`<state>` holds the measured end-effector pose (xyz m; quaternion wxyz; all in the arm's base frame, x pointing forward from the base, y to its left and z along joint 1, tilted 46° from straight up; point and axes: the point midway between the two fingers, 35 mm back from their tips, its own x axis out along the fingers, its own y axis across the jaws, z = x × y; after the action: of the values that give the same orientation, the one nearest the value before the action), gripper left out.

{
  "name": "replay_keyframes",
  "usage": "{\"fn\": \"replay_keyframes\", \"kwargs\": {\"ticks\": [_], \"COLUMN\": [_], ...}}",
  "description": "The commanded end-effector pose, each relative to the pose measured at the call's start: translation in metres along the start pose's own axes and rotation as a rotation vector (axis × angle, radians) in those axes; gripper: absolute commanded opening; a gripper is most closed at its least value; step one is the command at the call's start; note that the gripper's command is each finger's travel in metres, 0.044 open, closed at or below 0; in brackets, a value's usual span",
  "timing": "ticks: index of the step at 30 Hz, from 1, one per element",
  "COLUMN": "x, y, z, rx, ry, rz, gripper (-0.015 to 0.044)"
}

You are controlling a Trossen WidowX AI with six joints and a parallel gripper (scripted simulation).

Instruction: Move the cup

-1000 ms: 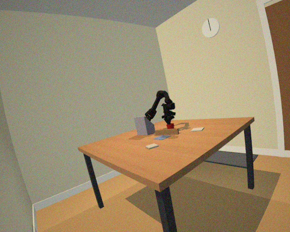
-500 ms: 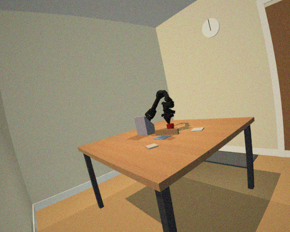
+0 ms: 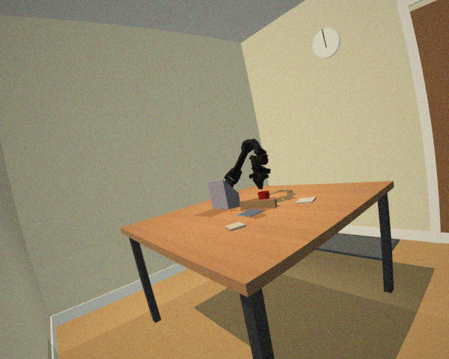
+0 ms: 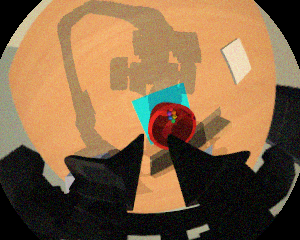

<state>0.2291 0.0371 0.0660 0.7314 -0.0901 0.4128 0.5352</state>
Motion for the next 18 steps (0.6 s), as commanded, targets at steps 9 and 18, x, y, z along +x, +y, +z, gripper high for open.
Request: {"fn": "replay_keyframes", "kwargs": {"ticks": [9,18], "x": [-0.003,-0.036], "y": [-0.001,-0.002], "z": [0.000,0.000], "rx": [0.001,-0.001], "ry": [0.001,0.005], "rz": [0.000,-0.006], "gripper": [0.0416,0.0440]}}
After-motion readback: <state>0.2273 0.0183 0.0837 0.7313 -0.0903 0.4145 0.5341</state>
